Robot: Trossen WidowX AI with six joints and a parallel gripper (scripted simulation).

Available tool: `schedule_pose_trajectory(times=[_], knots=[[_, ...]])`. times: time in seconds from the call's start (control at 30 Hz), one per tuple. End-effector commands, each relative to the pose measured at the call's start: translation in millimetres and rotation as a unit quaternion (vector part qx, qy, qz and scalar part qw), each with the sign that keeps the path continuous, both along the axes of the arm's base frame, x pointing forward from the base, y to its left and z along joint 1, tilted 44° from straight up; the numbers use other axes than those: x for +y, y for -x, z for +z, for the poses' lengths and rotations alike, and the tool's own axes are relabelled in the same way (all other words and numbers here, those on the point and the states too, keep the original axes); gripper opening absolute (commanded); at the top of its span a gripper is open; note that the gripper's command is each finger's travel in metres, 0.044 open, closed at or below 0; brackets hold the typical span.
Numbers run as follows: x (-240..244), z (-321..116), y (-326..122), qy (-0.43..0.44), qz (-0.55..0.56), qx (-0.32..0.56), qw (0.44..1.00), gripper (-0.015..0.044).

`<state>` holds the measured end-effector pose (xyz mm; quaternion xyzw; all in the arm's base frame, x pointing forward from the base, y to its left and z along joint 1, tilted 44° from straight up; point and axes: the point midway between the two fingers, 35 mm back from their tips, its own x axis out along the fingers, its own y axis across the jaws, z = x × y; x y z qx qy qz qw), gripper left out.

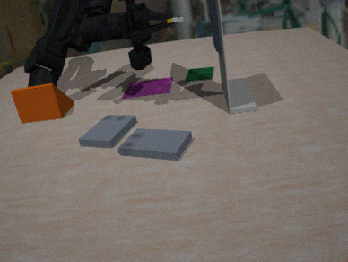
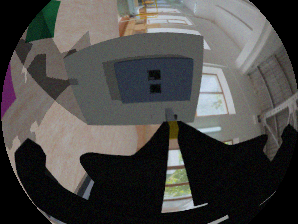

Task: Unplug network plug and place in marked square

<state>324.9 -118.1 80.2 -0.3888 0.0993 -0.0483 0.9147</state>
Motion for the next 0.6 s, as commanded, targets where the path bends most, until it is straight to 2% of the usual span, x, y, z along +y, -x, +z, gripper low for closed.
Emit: schedule_pose_trajectory(times=[0.0, 0.57], knots=[[-6, 7, 1, 0.004, 0.002, -0.003, 1.0, 0.0], [-29, 31, 16, 0.006, 0.003, -0.005, 1.0, 0.0]])
